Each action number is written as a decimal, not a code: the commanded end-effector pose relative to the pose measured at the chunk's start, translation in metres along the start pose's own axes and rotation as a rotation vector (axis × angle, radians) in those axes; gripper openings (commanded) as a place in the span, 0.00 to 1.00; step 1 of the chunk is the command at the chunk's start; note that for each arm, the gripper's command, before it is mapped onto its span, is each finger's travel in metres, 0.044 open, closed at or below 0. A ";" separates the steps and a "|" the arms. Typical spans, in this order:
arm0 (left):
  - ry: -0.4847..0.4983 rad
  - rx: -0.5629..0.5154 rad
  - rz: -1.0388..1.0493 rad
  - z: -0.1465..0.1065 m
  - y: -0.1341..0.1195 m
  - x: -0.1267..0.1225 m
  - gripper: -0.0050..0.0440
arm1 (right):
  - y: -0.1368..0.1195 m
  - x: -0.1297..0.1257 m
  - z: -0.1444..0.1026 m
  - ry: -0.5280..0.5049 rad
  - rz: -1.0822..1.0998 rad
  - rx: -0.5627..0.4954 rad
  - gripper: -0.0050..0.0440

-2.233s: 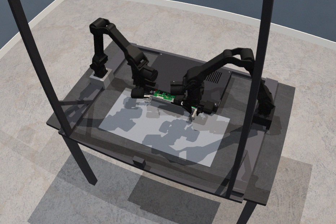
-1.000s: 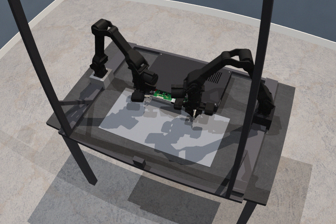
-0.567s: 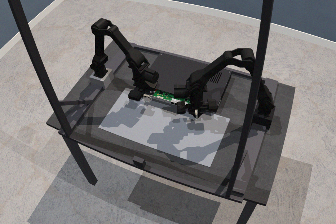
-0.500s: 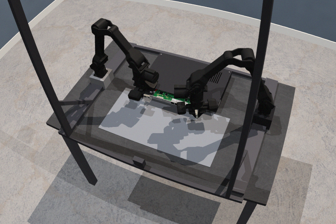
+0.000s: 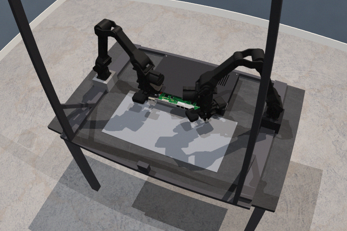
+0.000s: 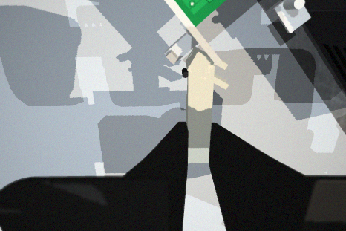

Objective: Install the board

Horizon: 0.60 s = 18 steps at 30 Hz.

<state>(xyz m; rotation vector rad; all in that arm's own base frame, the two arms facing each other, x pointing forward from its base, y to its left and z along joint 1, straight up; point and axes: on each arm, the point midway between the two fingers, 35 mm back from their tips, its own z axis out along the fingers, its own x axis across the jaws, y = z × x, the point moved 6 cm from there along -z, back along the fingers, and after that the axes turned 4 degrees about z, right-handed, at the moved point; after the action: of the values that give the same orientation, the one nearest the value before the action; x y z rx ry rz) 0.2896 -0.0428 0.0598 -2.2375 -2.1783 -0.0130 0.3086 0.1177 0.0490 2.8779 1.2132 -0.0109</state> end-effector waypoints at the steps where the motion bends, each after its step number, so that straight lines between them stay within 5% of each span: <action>1: -0.003 -0.029 0.003 -0.007 0.004 0.000 0.12 | 0.000 -0.002 -0.009 0.027 -0.059 -0.004 0.12; 18: -0.003 -0.029 0.003 -0.007 0.004 0.000 0.12 | 0.004 -0.016 -0.008 0.023 -0.462 -0.007 0.12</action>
<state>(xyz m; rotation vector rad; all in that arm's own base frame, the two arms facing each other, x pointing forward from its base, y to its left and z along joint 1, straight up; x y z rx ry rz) 0.2900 -0.0430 0.0599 -2.2391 -2.1790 -0.0149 0.3013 0.1047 0.0493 2.5676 1.7820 -0.0170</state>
